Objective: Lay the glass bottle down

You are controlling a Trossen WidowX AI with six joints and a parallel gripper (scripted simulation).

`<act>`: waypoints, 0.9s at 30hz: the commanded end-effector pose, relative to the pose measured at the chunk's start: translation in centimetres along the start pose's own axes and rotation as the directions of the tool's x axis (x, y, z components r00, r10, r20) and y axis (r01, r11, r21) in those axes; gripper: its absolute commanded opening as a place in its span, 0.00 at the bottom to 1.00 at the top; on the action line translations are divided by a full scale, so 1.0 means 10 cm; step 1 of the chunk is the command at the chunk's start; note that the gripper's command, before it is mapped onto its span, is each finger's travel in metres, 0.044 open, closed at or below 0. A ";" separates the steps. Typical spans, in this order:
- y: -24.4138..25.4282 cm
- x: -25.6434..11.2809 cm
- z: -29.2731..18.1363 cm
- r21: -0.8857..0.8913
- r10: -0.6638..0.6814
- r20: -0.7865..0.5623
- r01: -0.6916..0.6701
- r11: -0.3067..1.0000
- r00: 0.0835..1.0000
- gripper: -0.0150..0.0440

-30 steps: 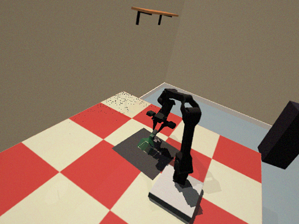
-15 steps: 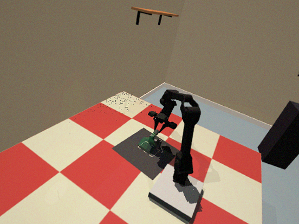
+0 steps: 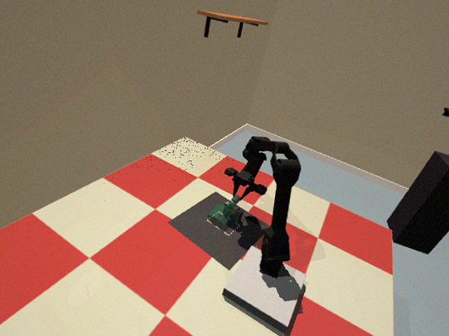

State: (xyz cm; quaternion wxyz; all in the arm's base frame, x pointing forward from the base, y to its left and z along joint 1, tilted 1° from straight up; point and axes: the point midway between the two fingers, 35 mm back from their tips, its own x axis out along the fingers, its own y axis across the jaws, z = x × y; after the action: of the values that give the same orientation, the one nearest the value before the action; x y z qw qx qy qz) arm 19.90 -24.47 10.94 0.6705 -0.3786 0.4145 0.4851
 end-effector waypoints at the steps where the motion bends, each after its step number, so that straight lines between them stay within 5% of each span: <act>1: 0.00 0.04 -0.06 -0.002 0.003 -0.001 -0.003 1.000 1.000 0.46; 27: 0.03 0.12 -0.22 0.009 -0.010 -0.003 0.010 1.000 1.000 0.46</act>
State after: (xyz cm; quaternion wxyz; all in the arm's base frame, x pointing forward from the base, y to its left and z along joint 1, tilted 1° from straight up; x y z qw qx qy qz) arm 19.42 -25.88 9.40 0.6750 -0.3783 0.4158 0.4778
